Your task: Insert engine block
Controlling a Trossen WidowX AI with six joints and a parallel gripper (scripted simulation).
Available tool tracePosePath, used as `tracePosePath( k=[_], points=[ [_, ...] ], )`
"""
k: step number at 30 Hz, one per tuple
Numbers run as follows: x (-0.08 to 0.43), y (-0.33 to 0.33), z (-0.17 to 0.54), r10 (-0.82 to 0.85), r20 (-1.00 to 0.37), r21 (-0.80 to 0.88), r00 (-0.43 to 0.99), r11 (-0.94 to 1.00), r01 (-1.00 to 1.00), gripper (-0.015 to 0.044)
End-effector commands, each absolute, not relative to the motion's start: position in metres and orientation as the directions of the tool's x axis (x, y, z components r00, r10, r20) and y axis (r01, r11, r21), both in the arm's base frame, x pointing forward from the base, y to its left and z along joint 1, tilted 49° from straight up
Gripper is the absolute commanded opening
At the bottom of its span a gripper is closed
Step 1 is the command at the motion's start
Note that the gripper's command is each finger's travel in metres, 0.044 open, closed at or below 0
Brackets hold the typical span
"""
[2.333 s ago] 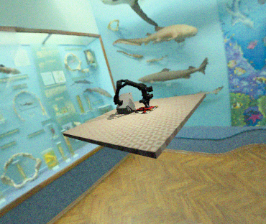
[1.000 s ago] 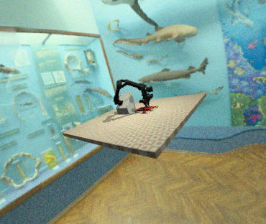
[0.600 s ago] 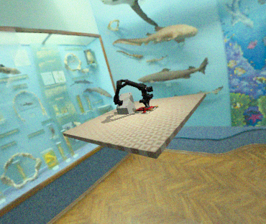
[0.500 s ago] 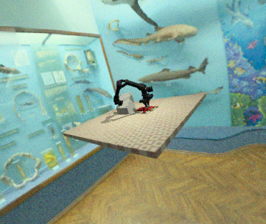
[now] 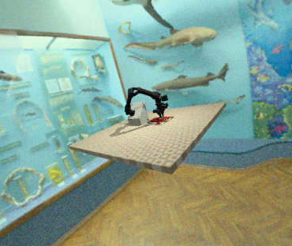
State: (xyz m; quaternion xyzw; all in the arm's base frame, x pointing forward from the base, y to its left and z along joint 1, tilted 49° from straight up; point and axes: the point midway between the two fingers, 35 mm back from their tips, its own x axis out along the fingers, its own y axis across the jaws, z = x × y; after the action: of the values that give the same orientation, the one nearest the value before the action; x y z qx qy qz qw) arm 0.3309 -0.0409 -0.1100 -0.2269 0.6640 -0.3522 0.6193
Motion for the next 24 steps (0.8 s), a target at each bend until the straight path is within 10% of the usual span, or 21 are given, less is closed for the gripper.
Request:
tracePosePath(
  k=[1,11,24],
  points=[
    [0.331,-0.041,-0.110,-0.738,-0.663,-0.749,-0.130,0.649,0.135,0.0186],
    [0.331,-0.041,-0.110,-0.738,-0.663,-0.749,-0.130,0.649,0.135,0.0440],
    [0.330,-0.032,-0.099,-0.739,-0.660,-0.751,-0.134,0.647,0.132,0.0440]
  ],
)
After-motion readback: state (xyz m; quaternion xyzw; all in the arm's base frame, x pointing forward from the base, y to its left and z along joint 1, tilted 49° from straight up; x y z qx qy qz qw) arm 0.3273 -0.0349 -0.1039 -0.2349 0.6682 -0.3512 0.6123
